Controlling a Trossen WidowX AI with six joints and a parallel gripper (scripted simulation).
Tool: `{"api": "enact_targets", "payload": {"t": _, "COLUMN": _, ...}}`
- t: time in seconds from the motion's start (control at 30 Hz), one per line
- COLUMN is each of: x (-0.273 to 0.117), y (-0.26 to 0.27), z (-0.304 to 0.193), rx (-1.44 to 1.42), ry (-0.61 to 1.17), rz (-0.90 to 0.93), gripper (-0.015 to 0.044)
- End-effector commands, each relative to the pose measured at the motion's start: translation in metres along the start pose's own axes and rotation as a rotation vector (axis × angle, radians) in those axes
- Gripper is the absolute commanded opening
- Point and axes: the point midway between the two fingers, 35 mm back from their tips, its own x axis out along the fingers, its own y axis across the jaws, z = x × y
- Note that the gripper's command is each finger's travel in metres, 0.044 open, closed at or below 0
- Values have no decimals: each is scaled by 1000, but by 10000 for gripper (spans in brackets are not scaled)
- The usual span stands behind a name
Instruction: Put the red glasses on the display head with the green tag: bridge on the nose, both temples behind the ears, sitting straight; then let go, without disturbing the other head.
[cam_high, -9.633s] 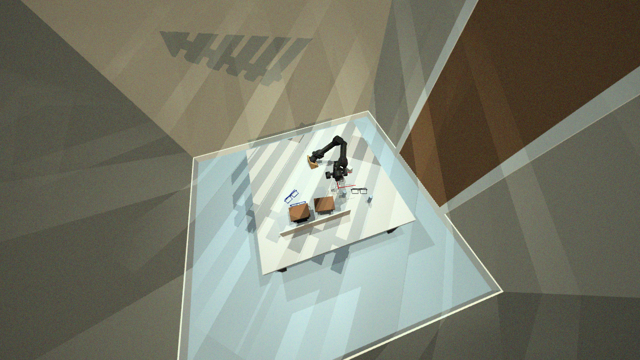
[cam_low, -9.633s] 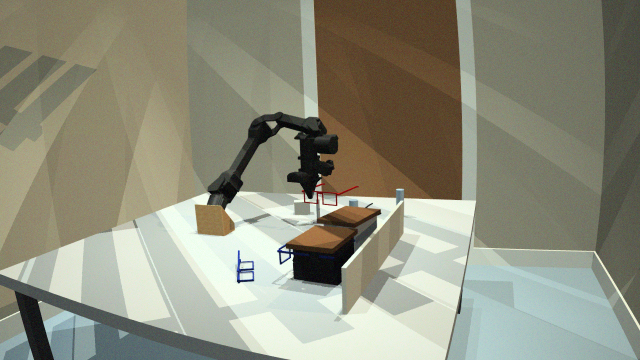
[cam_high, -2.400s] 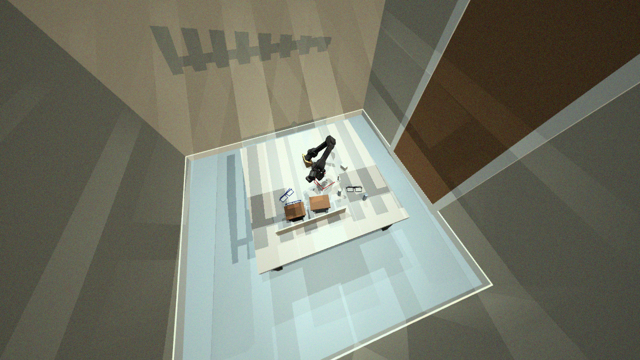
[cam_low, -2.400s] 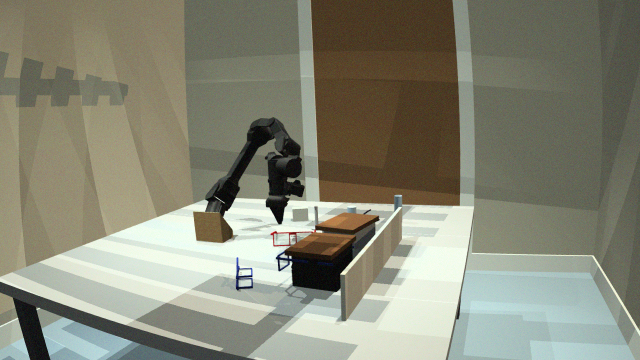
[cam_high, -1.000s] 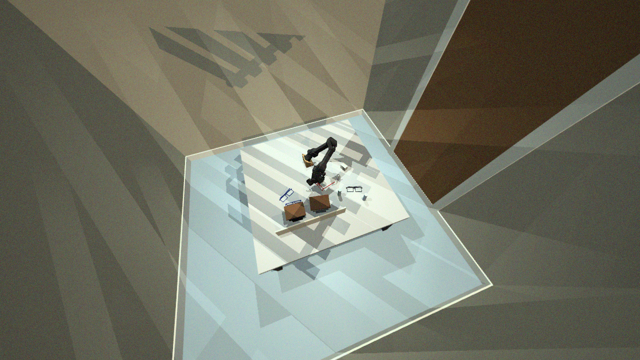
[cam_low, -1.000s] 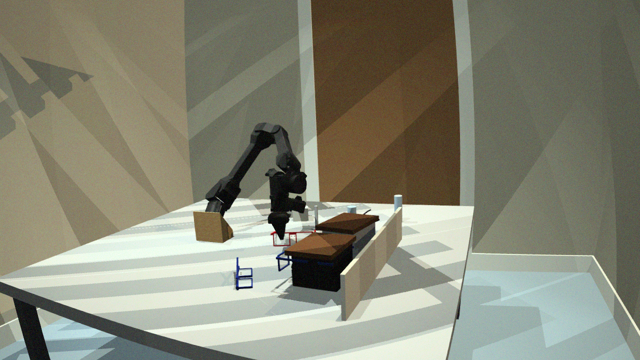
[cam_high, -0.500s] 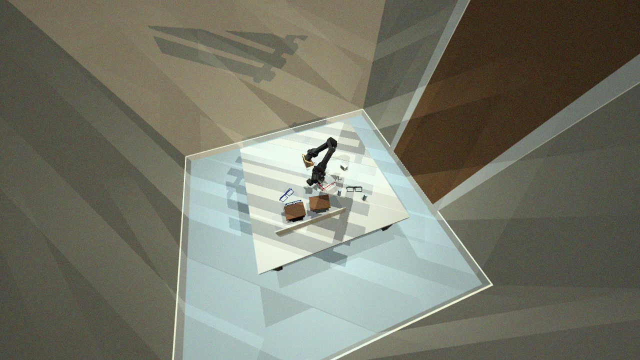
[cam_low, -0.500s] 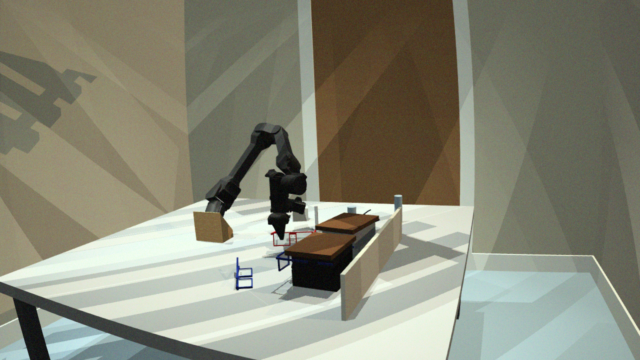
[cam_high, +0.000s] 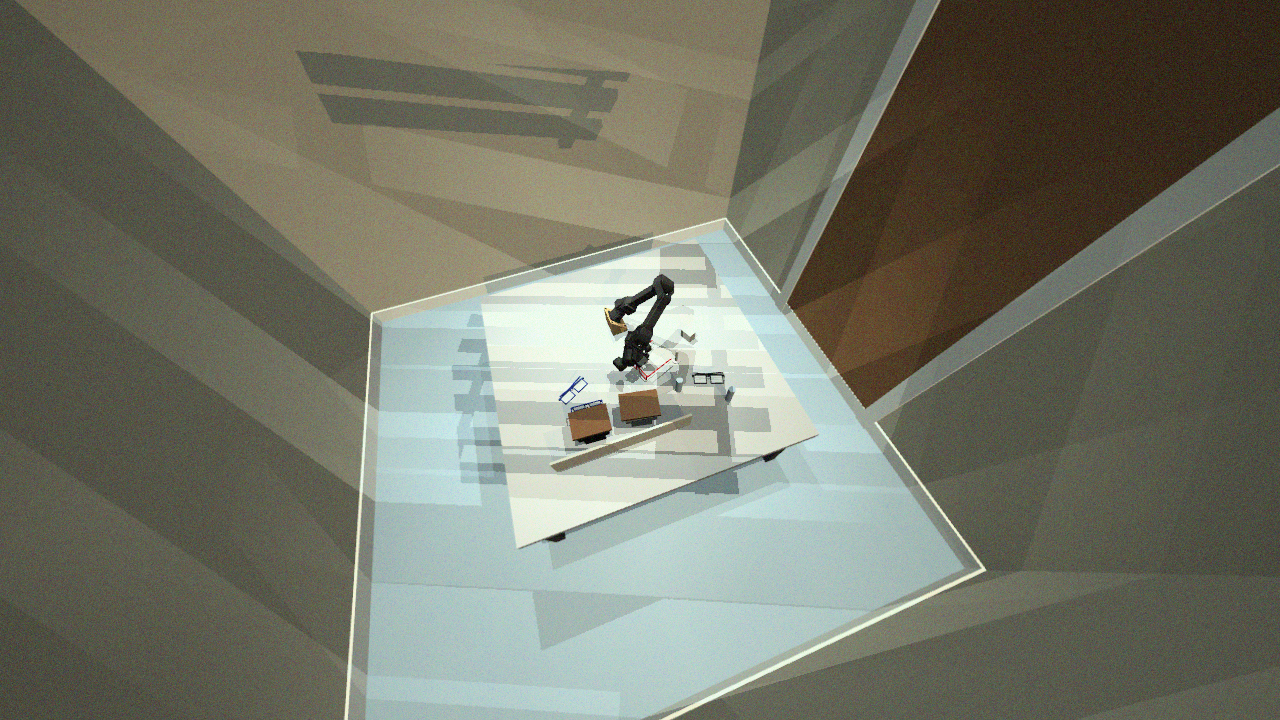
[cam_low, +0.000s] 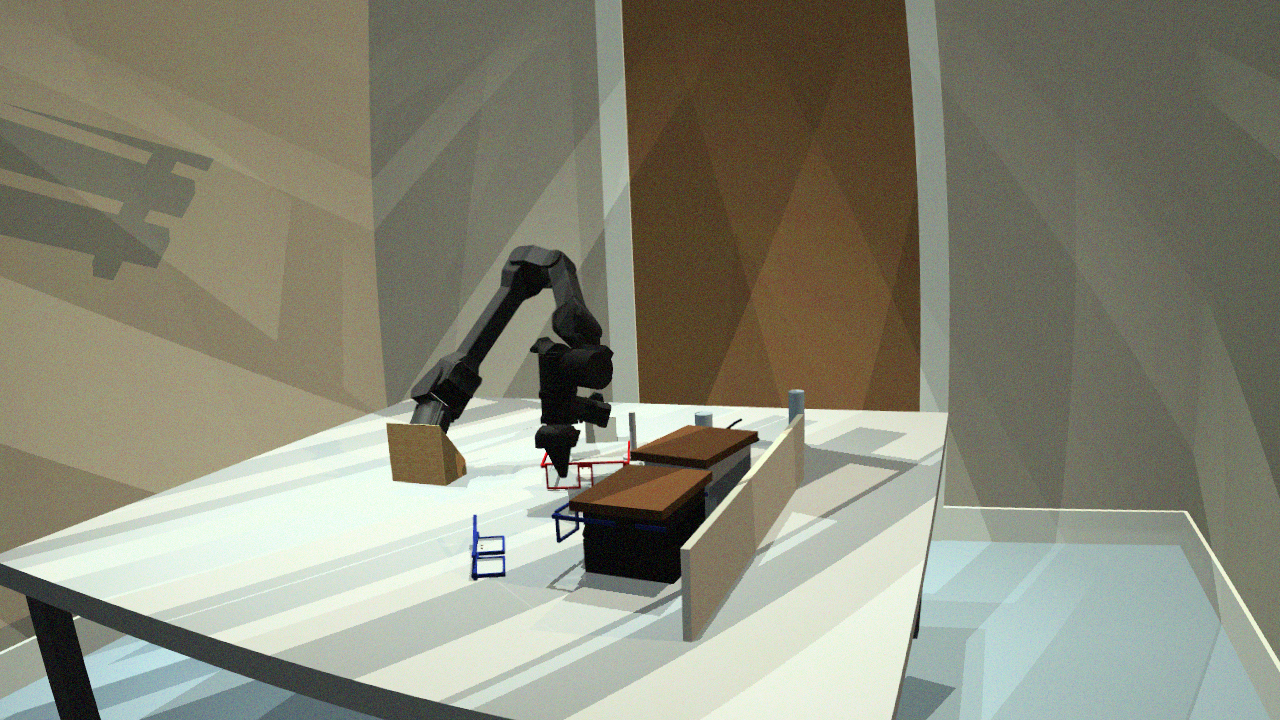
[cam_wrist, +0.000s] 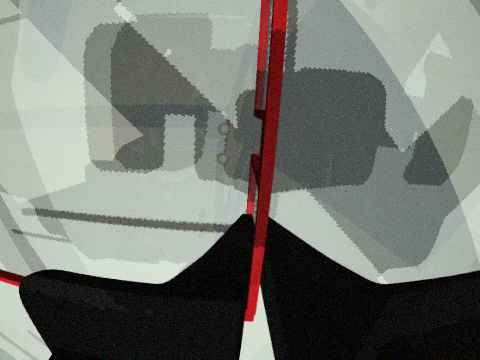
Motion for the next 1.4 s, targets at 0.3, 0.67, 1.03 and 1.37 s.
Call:
{"api": "enact_targets", "payload": {"t": 0.3, "x": -64, "y": -6, "z": 3, "rx": 3, "ry": -2, "rz": -9, "gripper": 0}}
{"api": "enact_targets", "payload": {"t": 0.67, "x": -98, "y": -5, "z": 1, "rx": 16, "ry": 0, "rz": -6, "gripper": 0}}
{"api": "enact_targets", "payload": {"t": 1.03, "x": -106, "y": 16, "z": 10, "rx": 259, "ry": 17, "rz": -92, "gripper": 0}}
{"api": "enact_targets", "payload": {"t": 1.37, "x": -114, "y": 38, "z": 17, "rx": 503, "ry": -3, "rz": -181, "gripper": 0}}
